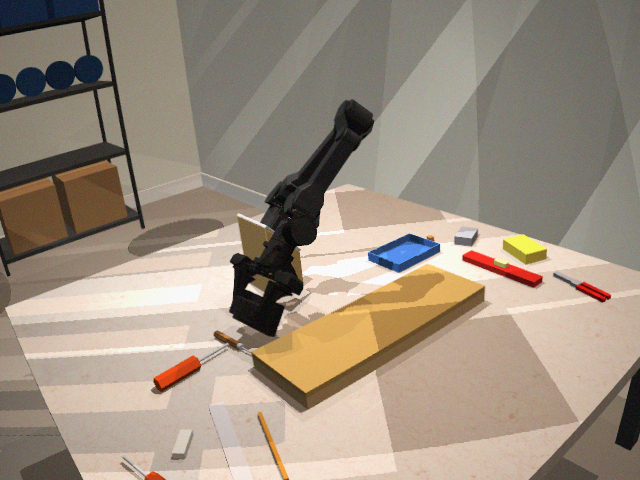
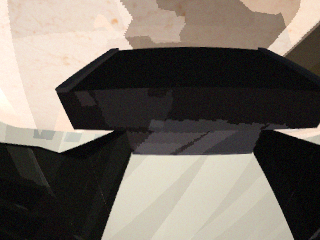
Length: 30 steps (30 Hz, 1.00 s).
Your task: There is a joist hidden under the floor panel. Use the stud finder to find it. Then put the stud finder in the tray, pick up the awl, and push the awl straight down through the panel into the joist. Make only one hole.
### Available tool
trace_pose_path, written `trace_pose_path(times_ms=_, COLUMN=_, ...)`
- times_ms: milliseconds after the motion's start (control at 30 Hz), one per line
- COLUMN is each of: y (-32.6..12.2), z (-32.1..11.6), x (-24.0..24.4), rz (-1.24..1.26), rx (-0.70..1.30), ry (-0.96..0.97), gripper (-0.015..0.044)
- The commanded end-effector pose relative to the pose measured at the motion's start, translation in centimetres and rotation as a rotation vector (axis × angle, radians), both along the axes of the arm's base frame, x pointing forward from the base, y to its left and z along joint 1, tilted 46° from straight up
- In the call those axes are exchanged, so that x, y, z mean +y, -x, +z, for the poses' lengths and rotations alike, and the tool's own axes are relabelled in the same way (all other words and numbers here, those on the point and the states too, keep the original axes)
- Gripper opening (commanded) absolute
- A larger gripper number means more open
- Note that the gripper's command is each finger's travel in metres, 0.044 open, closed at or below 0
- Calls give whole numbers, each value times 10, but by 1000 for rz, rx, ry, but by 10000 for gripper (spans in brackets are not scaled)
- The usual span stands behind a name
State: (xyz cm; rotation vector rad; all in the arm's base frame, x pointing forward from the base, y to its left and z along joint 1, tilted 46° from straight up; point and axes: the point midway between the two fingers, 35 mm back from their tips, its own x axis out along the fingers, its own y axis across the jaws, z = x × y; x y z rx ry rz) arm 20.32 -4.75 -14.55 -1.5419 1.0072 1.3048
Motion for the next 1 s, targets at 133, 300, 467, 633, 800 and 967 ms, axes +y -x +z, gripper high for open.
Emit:
trace_pose_path(times_ms=133, y=-1, z=1, x=0, rz=-10, rx=-20, ry=50, gripper=0)
trace_pose_path(times_ms=300, y=0, z=0, x=0, rz=-13, rx=-24, ry=70, gripper=0)
trace_pose_path(times_ms=467, y=0, z=0, x=1, rz=-16, rx=-29, ry=96, gripper=0)
trace_pose_path(times_ms=633, y=1, z=0, x=2, rz=-19, rx=-36, ry=122, gripper=0)
trace_pose_path(times_ms=800, y=1, z=-1, x=3, rz=-22, rx=-44, ry=148, gripper=0)
trace_pose_path(times_ms=967, y=1, z=-1, x=3, rz=-25, rx=-53, ry=174, gripper=0)
